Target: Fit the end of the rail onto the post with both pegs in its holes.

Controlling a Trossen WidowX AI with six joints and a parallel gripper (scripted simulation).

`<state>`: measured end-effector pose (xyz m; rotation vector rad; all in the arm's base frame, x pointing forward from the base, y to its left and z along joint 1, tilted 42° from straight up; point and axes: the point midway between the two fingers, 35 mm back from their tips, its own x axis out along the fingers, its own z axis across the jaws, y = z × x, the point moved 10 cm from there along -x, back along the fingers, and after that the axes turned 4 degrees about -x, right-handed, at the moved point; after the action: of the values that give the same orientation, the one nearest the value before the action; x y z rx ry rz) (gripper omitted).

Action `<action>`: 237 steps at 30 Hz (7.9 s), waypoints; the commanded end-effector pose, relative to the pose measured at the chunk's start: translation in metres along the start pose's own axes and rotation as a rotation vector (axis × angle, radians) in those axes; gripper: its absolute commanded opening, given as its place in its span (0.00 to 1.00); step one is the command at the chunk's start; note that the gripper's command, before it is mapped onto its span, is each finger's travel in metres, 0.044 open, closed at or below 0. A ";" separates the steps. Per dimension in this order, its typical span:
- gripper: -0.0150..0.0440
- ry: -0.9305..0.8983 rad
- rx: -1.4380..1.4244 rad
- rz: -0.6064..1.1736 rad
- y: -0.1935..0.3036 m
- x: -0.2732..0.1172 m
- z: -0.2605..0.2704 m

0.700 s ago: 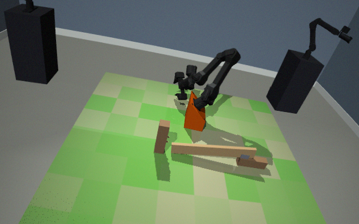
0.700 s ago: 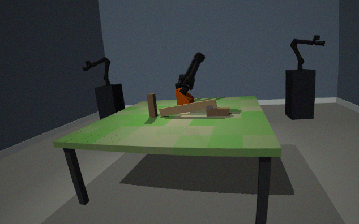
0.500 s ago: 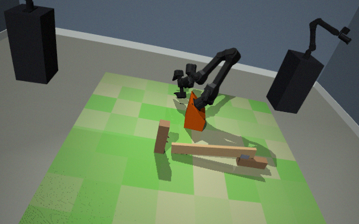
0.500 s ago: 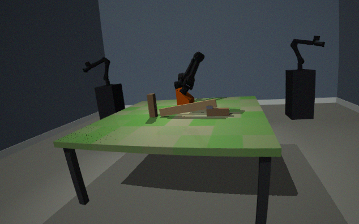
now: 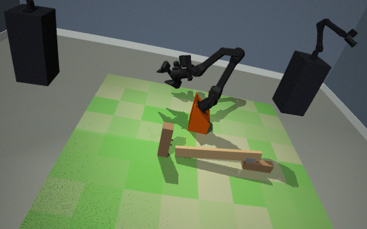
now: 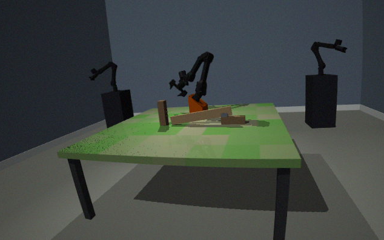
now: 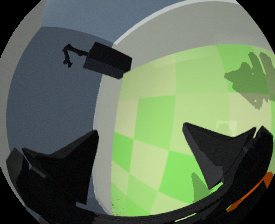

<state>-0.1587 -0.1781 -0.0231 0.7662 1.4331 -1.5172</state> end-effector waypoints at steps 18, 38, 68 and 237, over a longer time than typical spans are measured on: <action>1.00 -0.655 -1.545 0.231 0.145 -0.091 0.145; 1.00 -1.472 -2.809 0.220 0.324 -0.251 0.121; 1.00 -2.801 -3.427 0.527 0.355 -0.250 0.011; 0.25 -2.804 -3.424 0.529 0.363 -0.244 0.002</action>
<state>0.2691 -0.1099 0.0353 2.6854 0.8815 -2.3440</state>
